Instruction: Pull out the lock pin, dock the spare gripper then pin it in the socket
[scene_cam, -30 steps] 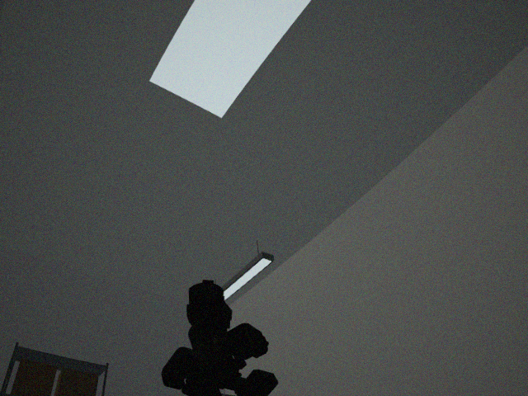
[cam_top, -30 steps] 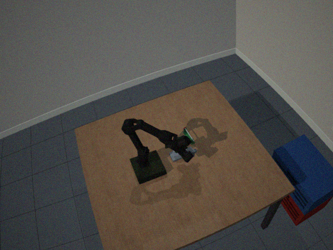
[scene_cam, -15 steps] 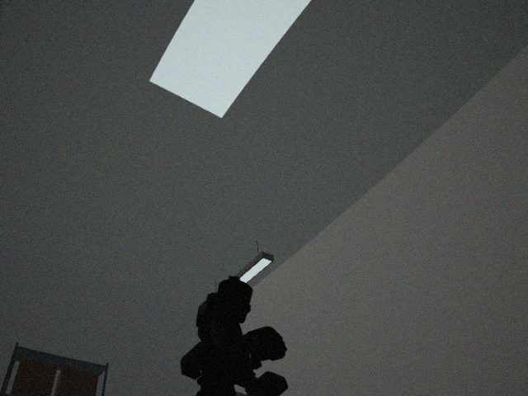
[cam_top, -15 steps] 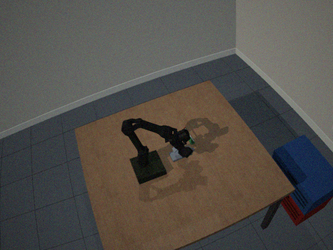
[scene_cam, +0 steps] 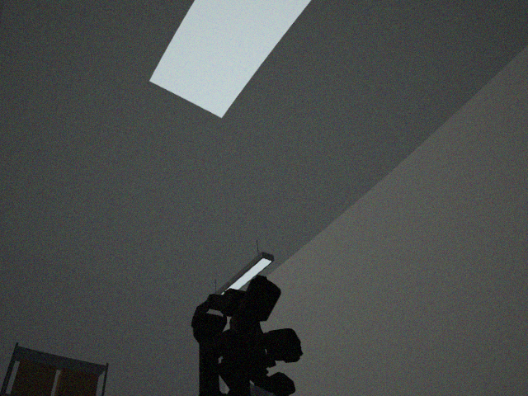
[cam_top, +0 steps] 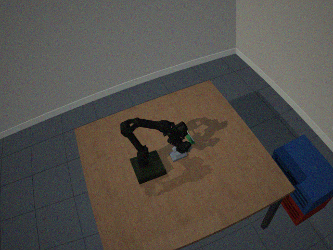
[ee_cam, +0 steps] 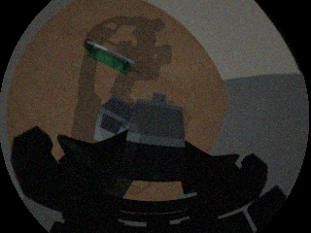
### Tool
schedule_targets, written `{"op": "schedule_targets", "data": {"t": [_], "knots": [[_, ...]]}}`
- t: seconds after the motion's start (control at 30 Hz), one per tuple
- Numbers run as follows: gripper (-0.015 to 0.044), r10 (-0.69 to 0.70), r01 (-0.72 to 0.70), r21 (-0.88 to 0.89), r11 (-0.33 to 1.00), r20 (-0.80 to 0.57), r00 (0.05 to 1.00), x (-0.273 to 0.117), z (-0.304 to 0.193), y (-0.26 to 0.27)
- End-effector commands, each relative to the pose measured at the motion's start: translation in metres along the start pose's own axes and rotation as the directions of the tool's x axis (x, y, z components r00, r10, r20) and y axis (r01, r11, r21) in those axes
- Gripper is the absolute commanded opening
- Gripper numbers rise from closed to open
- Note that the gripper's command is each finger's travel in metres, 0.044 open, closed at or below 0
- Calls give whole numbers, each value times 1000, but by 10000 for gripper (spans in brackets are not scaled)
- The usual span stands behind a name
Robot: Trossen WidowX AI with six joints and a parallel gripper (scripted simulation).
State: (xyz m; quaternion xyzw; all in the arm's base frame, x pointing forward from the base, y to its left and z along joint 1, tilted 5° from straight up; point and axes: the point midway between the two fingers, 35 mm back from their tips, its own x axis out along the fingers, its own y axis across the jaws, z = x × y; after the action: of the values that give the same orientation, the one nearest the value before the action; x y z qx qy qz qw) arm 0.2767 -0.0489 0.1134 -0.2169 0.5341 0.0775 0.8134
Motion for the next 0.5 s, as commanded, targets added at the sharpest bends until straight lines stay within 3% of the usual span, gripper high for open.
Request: {"op": "schedule_targets", "data": {"t": [0.0, 0.47], "knots": [[0, -38, 38, -35, 999, 2, 999, -9, 7, -1], [0, -144, 130, -195, 972, -60, 988, -30, 11, 12]]}}
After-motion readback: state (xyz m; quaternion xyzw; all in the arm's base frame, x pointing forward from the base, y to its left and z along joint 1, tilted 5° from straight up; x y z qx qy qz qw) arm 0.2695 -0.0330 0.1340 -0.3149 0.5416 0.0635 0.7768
